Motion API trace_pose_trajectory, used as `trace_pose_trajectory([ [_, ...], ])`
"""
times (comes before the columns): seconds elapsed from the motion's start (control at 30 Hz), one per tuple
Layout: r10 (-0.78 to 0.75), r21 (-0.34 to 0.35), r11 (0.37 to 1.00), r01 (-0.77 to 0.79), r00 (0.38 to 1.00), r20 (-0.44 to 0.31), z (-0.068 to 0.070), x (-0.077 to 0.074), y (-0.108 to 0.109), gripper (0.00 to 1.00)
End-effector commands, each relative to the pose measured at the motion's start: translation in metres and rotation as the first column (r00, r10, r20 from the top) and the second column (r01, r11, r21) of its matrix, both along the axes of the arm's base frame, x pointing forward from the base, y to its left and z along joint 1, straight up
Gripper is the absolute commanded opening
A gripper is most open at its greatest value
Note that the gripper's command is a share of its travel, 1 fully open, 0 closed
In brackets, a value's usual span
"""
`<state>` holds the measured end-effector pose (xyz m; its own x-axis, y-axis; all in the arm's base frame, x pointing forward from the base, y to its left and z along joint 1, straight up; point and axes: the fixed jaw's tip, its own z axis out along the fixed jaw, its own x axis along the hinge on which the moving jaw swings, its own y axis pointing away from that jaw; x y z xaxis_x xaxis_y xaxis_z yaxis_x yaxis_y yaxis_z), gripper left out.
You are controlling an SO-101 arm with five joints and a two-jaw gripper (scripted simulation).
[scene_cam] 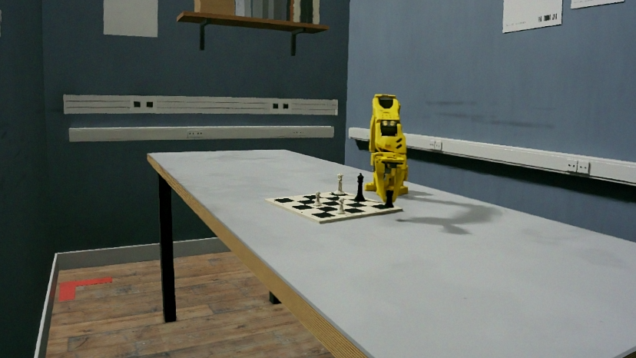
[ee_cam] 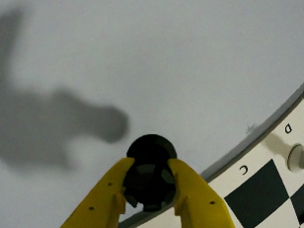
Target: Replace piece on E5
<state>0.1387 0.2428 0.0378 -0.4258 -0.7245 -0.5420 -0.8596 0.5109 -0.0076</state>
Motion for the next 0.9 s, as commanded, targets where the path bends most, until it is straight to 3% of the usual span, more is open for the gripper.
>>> trace_pose_trajectory([
  [0.0, 0.005, -0.016, 1.000, -0.005, 1.000, -0.014, -0.010, -0.004, -0.001, 0.00],
  [0.87, 0.005, -0.017, 1.000, -0.005, 1.000, -0.014, -0.023, -0.007, -0.007, 0.00],
])
